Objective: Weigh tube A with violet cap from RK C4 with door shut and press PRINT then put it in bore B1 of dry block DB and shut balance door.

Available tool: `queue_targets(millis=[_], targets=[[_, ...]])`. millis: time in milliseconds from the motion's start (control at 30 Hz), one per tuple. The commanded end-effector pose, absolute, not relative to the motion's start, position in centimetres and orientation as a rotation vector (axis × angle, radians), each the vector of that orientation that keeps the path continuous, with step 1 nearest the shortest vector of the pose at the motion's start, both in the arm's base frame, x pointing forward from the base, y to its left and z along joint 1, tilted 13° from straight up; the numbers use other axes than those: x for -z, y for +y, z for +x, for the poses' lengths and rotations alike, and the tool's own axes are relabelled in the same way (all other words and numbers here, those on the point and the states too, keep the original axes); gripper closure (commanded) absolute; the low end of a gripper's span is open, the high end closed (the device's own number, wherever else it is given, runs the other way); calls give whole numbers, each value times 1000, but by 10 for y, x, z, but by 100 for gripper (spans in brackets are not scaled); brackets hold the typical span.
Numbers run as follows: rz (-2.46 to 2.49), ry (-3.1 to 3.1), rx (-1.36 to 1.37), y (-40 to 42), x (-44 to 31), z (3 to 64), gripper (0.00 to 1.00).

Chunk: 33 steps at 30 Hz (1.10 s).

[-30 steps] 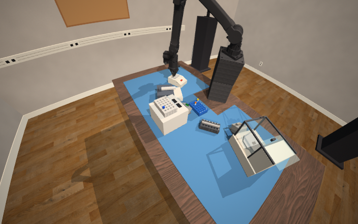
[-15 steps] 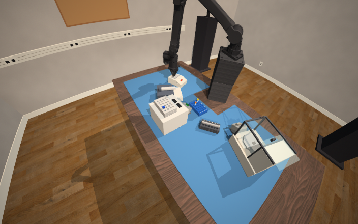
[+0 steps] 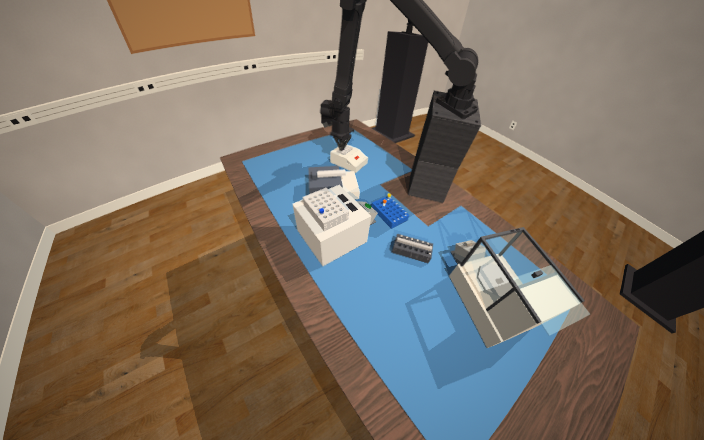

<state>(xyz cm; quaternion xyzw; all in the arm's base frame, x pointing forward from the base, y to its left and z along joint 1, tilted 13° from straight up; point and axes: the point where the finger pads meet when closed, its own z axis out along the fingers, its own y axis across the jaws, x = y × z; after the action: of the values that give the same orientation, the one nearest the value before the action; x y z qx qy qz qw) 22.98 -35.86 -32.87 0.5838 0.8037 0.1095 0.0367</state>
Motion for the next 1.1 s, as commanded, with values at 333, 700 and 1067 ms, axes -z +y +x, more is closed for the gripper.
queue_targets(millis=[333, 700, 1067], targets=[[1793, 2460, -329, -364, 325, 231, 64], [1793, 2460, -329, -364, 325, 231, 64], [1808, 2450, -329, -367, 311, 225, 64]])
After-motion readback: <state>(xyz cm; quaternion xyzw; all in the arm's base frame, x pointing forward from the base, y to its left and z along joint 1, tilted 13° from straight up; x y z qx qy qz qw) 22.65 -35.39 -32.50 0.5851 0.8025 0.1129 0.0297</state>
